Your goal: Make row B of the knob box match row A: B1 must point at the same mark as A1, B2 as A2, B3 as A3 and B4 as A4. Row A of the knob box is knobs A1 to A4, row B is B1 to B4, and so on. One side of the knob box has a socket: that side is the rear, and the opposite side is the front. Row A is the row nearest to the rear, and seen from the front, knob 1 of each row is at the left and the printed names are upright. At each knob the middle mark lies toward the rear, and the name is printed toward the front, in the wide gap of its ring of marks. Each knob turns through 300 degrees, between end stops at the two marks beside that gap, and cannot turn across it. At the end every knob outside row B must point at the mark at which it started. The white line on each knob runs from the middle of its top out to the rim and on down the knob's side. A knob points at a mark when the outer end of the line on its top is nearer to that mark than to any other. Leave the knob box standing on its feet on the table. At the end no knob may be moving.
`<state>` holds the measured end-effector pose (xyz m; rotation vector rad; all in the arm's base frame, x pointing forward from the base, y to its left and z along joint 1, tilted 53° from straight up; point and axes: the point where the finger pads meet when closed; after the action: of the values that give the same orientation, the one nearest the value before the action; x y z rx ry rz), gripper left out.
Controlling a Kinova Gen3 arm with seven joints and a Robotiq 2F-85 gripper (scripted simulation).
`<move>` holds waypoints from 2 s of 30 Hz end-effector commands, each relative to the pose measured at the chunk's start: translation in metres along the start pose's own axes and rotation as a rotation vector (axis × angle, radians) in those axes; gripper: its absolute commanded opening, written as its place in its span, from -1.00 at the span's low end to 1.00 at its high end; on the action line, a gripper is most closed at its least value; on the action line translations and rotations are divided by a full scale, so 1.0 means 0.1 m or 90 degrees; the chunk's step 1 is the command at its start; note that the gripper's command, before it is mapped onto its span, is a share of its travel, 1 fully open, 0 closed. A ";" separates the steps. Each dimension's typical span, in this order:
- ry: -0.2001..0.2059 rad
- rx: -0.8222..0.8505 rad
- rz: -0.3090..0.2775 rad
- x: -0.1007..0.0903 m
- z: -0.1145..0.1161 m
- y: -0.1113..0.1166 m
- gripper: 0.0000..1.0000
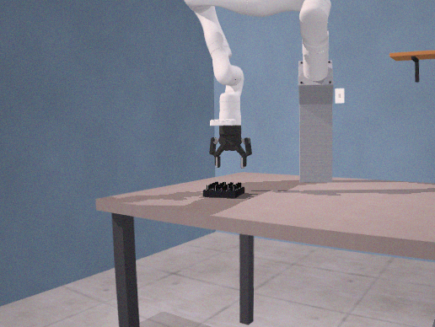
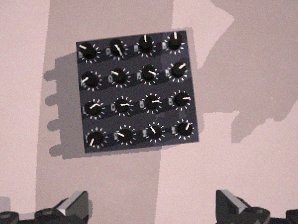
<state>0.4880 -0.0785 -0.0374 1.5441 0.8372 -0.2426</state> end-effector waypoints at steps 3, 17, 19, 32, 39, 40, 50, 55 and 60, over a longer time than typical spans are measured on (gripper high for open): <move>-0.008 0.097 0.003 -0.02 0.05 0.15 1.00; -0.011 0.540 0.007 -0.12 0.07 0.70 1.00; -0.008 0.605 0.006 -0.14 0.05 0.79 1.00; 0.003 0.774 -0.001 -0.20 -0.02 1.00 1.00; 0.003 0.775 -0.001 -0.20 -0.02 1.00 -0.62; 0.003 0.775 -0.001 -0.20 -0.02 1.00 -0.62; 0.003 0.775 -0.001 -0.20 -0.02 1.00 -0.62; 0.003 0.775 -0.001 -0.20 -0.02 1.00 -0.62; 0.003 0.775 -0.001 -0.20 -0.02 1.00 -0.62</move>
<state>0.5355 -0.0763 0.0524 2.6561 0.7023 -0.8572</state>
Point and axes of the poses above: the point where the finger pads meet when closed, its own x axis out along the fingers, its own z axis across the jaws, y = z × x, and after that the axes turned 1 degree about x, right-handed
